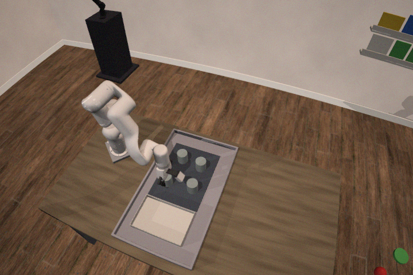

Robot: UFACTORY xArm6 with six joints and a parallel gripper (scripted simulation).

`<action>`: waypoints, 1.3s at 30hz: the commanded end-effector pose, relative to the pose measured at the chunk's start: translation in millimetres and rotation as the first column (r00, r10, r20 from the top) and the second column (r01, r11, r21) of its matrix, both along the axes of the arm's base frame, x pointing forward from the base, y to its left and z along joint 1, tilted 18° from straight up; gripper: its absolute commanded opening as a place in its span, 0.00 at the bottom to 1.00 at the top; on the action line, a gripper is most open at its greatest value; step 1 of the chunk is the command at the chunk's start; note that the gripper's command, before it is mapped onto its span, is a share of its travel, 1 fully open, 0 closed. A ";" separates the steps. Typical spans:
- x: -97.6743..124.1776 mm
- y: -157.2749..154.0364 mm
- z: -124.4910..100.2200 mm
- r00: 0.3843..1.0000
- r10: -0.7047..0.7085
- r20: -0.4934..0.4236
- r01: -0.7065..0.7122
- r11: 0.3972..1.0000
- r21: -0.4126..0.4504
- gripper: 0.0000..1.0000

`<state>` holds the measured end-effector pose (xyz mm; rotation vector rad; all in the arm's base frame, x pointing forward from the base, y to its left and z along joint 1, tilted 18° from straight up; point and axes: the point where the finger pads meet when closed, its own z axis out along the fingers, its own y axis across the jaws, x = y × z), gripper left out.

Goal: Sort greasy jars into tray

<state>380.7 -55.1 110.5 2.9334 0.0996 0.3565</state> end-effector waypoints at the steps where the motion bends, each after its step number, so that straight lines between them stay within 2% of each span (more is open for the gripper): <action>1: 1.2 0.0 1.0 1.000 0.000 0.003 0.000 1.000 0.000 0.91; 14: 1.2 0.0 1.0 1.000 0.000 0.003 0.000 1.000 0.000 0.91; 15: 1.2 0.0 1.0 1.000 0.000 0.003 0.000 1.000 0.000 0.88; 39: 1.2 0.0 1.0 1.000 0.000 0.003 0.000 1.000 0.000 0.85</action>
